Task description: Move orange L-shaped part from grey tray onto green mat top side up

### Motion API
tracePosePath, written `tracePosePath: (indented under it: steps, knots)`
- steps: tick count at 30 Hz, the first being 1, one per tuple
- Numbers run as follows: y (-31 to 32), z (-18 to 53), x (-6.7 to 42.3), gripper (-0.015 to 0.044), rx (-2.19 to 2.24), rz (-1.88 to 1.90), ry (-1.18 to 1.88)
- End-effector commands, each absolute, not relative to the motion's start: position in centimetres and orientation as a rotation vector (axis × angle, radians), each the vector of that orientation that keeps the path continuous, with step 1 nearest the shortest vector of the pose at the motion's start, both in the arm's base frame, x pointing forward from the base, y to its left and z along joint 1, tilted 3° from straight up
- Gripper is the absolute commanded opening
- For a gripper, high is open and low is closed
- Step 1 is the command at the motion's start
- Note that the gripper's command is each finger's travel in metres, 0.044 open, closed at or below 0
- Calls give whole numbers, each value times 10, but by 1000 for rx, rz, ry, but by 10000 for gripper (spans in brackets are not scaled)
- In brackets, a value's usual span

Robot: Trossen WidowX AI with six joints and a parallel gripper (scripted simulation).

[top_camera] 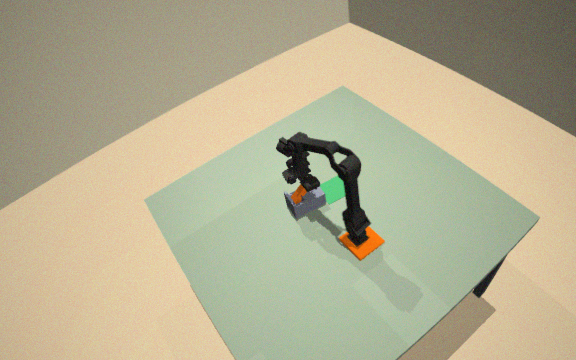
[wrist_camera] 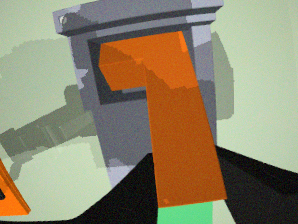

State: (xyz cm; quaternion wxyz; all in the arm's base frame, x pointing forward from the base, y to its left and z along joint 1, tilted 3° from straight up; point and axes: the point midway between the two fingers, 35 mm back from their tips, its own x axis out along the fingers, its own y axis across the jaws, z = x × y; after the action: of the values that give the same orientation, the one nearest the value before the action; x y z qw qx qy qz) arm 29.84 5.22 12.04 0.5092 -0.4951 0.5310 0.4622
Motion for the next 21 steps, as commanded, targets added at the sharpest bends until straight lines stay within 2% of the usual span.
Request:
tracePosePath:
  steps: [1,21]
  knots:
    - [53,130,299,0,-1194,1109,1266]
    - [55,162,299,0,-1194,1109,1266]
